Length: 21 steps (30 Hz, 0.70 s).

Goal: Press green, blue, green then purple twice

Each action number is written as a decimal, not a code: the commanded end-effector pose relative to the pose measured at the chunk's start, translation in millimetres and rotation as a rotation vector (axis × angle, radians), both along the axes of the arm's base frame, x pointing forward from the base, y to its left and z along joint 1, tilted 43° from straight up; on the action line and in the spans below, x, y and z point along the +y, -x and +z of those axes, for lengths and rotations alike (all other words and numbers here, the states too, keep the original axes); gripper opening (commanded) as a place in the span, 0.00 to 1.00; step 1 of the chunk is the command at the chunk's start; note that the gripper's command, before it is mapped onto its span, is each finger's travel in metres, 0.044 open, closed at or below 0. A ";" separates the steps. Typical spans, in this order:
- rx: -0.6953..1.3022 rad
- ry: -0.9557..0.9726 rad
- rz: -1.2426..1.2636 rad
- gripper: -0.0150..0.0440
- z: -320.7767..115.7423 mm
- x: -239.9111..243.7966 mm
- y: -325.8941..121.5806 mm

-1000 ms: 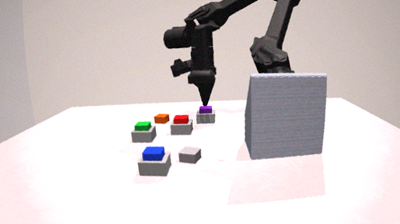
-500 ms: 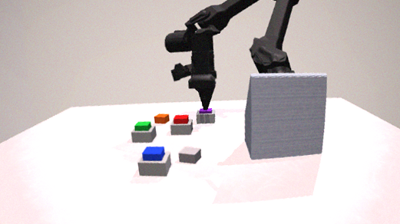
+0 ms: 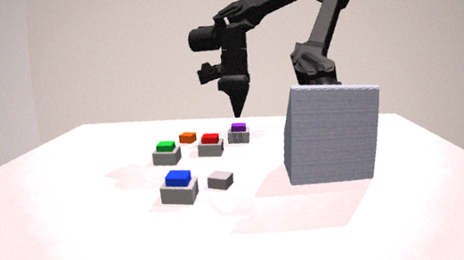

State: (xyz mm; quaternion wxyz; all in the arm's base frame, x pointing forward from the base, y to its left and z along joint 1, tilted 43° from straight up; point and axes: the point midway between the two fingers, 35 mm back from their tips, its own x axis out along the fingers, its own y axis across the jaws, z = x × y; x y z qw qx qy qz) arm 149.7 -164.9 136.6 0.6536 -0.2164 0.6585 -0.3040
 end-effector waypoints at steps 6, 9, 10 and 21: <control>-0.004 0.007 -0.006 0.29 4.4 1.5 0.7; -0.004 0.007 -0.007 0.29 0.8 -1.8 0.7; -0.004 0.007 -0.007 0.29 -0.4 -3.0 0.7; -0.004 0.009 -0.006 0.29 -13.2 -15.5 2.1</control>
